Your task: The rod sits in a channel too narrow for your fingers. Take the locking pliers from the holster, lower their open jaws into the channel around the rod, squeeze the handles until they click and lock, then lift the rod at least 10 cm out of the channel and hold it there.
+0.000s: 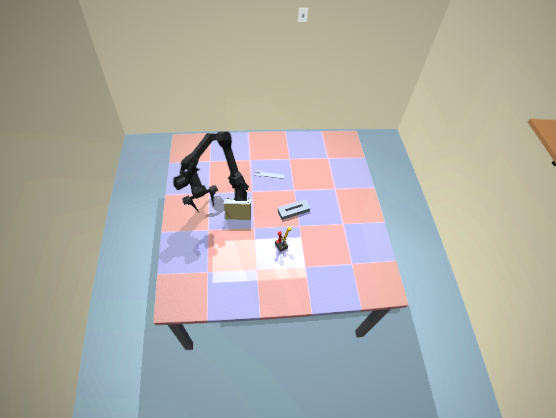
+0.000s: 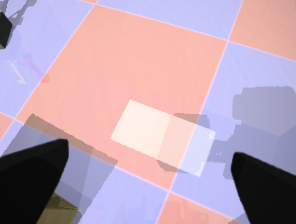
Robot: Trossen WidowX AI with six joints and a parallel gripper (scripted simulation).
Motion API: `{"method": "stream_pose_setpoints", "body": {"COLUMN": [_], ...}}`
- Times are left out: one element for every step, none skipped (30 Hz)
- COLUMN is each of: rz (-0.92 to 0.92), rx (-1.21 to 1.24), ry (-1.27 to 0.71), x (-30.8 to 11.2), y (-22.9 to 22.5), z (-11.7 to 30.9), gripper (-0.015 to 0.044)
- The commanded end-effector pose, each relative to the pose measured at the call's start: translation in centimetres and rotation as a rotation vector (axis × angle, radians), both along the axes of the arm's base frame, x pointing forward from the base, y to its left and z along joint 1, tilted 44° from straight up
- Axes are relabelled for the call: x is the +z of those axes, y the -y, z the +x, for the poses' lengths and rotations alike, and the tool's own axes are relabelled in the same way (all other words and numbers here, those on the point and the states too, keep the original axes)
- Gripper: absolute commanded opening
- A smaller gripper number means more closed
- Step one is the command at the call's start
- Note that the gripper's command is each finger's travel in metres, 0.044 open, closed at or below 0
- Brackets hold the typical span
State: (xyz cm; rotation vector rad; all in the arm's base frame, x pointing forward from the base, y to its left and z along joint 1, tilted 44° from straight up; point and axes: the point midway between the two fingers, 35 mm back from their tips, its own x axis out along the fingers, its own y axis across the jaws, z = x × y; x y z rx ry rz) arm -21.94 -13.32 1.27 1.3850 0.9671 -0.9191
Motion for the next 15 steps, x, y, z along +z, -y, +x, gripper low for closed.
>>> {"method": "stream_pose_setpoints", "body": {"rz": [0.000, 0.000, -0.001, -0.001, -0.001, -0.002, -0.002, -0.002, -0.002, -0.002, -0.002, -0.002, -0.004, -0.010, -0.021], "rx": [0.000, 0.000, 0.000, 0.000, 0.000, 0.000, 0.000, 0.000, 0.000, 0.000, 0.000, 0.000, 0.005, 0.021, 0.047], "ry": [0.000, 0.000, 0.000, 0.000, 0.000, 0.001, 0.001, 0.001, 0.002, 0.002, 0.002, 0.002, -0.004, -0.020, -0.047], "x": [0.1, 0.6, 1.3, 2.2, 3.1, 4.0, 4.8, 5.2, 5.4, 5.4, 5.4, 5.4, 5.4, 5.5, 5.6], "y": [0.1, 0.6, 1.2, 2.1, 3.0, 3.8, 4.5, 4.9, 5.0, 5.0, 5.0, 5.0, 5.2, 5.8, 6.8], "z": [-0.1, -0.2, -0.5, -0.7, -0.9, -1.0, -1.1, -1.1, -1.1, -1.1, -1.1, -1.1, -1.0, -0.7, -0.1], "gripper": [0.0426, 0.0440, 0.0440, 0.0440, 0.0440, 0.0440, 0.0440, 0.0440, 0.0440, 0.0440, 0.0440, 0.0440, 0.0440, 0.0440, 0.0440]}}
